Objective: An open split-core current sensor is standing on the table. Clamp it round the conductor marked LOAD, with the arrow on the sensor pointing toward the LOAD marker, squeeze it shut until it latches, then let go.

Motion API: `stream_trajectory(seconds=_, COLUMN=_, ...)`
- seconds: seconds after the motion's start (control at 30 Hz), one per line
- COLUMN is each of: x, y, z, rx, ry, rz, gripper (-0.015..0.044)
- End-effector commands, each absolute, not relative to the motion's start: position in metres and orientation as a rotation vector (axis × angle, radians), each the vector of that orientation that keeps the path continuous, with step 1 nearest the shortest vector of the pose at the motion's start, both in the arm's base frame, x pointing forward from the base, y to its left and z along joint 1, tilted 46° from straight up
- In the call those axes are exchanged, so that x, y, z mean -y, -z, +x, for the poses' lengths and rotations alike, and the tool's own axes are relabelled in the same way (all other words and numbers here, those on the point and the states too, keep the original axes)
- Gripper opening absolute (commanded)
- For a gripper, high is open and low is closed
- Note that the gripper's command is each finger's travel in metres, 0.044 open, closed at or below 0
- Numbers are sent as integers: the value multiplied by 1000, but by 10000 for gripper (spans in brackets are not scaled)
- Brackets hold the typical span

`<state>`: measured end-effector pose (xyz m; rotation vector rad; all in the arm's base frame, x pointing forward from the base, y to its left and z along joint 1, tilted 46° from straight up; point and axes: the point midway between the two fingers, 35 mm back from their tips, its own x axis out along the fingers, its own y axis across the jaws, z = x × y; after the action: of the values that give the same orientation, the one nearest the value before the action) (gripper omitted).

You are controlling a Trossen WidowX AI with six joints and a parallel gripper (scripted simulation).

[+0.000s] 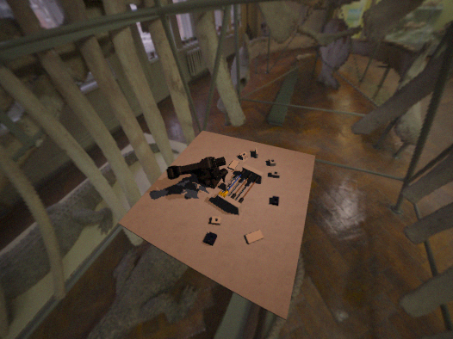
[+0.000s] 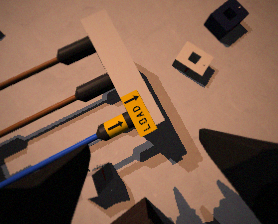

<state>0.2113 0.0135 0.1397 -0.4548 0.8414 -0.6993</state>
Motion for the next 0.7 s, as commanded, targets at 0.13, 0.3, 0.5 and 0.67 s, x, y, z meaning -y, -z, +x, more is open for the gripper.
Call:
stream_trajectory(seconds=0.13, x=-24, y=-114, z=216, rx=-941, ry=696, rz=-470, gripper=440)
stream_trajectory(seconds=0.3, x=-42, y=-58, z=218, rx=-1152, ry=684, rz=-485, gripper=440)
stream_trajectory(seconds=0.5, x=-51, y=-17, z=213, rx=-1297, ry=680, rz=-486, gripper=440)
stream_trajectory(seconds=0.67, x=-49, y=-15, z=214, rx=-1297, ry=680, rz=-486, gripper=440)
